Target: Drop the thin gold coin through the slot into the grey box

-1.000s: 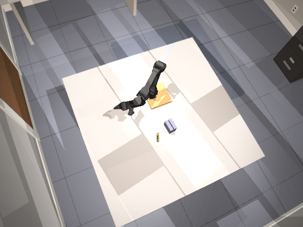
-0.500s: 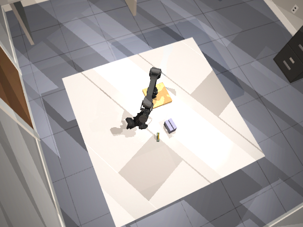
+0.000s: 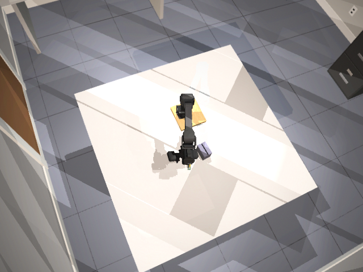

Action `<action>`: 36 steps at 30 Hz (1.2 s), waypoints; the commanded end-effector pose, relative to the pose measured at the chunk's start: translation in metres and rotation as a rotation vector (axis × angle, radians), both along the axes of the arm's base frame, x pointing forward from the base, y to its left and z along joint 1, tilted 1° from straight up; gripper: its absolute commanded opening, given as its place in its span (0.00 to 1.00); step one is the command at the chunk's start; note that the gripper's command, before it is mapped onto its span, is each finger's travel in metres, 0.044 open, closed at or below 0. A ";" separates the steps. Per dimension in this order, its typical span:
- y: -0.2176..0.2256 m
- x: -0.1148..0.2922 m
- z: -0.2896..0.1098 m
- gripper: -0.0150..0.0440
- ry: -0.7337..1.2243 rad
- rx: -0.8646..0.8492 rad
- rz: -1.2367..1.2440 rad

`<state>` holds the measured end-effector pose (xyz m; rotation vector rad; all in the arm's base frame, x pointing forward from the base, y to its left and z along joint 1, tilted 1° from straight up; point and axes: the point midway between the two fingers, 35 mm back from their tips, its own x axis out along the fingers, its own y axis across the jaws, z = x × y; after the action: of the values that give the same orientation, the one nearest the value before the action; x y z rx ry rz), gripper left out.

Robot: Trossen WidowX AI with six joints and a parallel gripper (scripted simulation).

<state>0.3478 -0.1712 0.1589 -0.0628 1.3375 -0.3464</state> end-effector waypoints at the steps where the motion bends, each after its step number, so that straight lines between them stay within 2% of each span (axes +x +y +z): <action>1: 0.070 0.011 -0.010 0.53 0.111 0.293 -0.242; 13: 0.074 0.007 -0.010 0.53 0.113 0.296 -0.246; 18: 0.074 0.009 -0.043 0.53 0.113 0.296 -0.246; 36: 0.073 0.010 -0.069 0.53 0.113 0.296 -0.246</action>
<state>0.3581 -0.0990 0.0958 0.3298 1.4976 -0.3520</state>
